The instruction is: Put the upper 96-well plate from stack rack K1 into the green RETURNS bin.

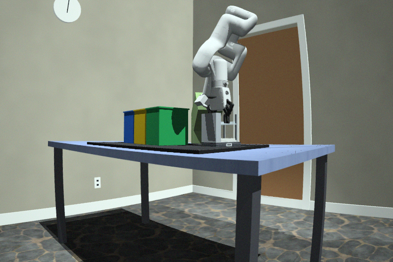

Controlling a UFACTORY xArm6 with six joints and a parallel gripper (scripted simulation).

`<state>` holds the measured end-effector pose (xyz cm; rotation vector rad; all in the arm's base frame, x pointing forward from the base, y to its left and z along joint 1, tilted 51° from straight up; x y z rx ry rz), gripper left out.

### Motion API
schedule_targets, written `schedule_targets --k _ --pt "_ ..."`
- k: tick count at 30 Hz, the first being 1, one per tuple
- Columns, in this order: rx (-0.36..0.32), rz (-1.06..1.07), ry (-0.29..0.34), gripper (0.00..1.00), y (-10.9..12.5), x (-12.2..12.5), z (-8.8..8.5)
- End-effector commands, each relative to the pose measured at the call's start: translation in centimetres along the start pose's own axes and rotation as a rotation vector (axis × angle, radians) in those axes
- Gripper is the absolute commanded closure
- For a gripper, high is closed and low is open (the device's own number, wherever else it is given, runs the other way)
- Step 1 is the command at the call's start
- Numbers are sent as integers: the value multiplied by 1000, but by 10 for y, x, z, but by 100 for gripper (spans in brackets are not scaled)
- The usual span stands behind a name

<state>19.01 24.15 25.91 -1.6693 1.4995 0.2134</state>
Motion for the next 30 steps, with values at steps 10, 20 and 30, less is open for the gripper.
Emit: schedule_targets --k 10,20,30 --pt "-13 0 11 100 -2 -2 -24" --pt "-13 0 11 100 -2 -3 -37" --pt "-13 0 11 100 -2 -3 -52"
Point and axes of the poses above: the point where the finger pads meet when closed, its own z axis out along the fingers, its own x axis across the jaws, y = z × x, the point moved 7 cm from there along -z, back along the fingers, and after that the axes turned 8 degrees about -z, right-handed, at the moved point
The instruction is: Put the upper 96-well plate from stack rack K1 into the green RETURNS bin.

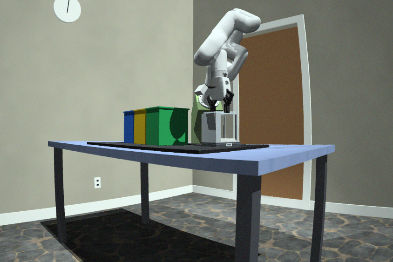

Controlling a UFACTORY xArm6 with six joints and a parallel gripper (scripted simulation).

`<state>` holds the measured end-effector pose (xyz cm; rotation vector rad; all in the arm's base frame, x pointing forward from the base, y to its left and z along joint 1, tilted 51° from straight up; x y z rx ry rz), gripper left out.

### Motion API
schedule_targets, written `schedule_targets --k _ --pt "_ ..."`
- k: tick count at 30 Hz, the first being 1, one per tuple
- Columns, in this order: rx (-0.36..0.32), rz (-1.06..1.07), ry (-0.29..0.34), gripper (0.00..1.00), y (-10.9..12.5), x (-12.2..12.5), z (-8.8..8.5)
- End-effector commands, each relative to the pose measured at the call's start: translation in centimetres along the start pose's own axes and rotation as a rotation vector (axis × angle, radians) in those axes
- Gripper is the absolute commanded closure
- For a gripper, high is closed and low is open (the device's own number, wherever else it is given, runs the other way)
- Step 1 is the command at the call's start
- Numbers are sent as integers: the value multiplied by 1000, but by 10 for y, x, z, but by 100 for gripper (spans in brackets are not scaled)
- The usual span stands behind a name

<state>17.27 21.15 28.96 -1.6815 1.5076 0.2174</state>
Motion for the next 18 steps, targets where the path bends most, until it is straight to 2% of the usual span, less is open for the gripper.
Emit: schedule_targets --k 1,18 --pt "0 0 3 100 0 -1 -6" --pt "0 -1 3 100 0 -1 -31"
Point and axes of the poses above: the point where the finger pads meet when closed, its own z axis out along the fingers, its own x axis across the jaws, y = z × x, the point moved 7 cm from there along -z, back along the fingers, and after that the axes turned 8 degrees about -z, right-handed, at the moved point
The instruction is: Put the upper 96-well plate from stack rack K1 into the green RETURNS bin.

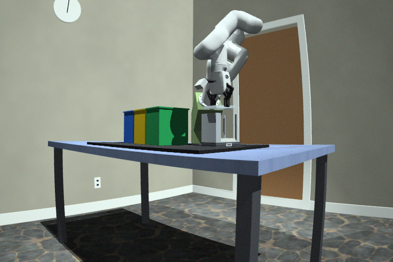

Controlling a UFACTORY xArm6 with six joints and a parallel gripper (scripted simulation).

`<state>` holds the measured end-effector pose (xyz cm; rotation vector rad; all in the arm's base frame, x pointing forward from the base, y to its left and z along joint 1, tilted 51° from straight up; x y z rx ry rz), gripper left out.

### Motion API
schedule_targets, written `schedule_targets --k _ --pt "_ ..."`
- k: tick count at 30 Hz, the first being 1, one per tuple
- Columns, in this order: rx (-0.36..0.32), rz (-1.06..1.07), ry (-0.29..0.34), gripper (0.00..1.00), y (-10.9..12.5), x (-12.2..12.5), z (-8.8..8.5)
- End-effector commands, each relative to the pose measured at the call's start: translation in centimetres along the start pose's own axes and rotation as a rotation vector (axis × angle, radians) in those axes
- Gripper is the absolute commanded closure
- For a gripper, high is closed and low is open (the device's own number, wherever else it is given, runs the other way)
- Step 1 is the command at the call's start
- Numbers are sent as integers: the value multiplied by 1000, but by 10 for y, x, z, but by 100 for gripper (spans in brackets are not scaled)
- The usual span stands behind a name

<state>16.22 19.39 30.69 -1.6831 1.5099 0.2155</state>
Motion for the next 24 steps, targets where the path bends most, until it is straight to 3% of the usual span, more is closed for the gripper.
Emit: schedule_targets --k 1,24 --pt "1 -1 0 100 0 0 -6" --pt "1 -1 1 100 0 -1 -41"
Point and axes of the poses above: the point where the finger pads meet when closed, its own z axis out along the fingers, its own x axis across the jaws, y = z × x, the point moved 7 cm from there along -z, back along the fingers, and after that the axes turned 8 degrees about -z, right-handed, at the moved point
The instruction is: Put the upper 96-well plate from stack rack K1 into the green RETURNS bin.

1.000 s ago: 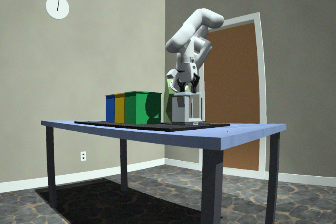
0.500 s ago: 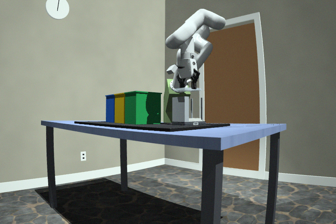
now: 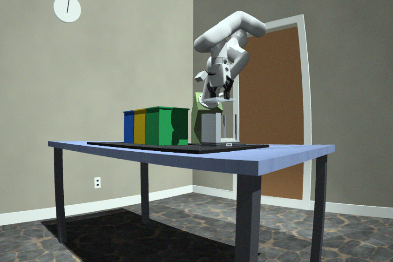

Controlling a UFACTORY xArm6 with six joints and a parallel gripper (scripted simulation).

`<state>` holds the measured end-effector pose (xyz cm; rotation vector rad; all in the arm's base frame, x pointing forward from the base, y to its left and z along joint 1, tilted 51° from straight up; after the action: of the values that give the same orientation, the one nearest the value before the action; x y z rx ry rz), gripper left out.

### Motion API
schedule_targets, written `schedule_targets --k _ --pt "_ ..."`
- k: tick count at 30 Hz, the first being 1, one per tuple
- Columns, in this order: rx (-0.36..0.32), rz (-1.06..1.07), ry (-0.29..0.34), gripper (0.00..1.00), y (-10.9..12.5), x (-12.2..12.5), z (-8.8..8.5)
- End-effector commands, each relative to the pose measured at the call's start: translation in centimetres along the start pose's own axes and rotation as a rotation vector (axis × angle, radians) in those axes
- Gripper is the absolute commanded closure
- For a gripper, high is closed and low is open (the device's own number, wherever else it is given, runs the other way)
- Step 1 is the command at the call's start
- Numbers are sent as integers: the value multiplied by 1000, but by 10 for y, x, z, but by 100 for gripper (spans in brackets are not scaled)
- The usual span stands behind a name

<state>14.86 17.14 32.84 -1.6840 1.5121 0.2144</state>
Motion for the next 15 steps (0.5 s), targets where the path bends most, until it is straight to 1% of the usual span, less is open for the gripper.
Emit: schedule_targets --k 1,15 --pt "1 -1 -2 100 0 0 -9" --pt "1 -1 -2 100 0 0 -29"
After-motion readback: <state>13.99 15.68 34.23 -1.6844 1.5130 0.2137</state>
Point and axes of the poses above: the point where the finger pads meet when closed, its own z axis out along the fingers, its own x axis across the jaws, y = z × x, the point moved 7 cm from there along -z, back along the fingers, and after that the axes turned 8 degrees about -z, right-handed, at the moved point
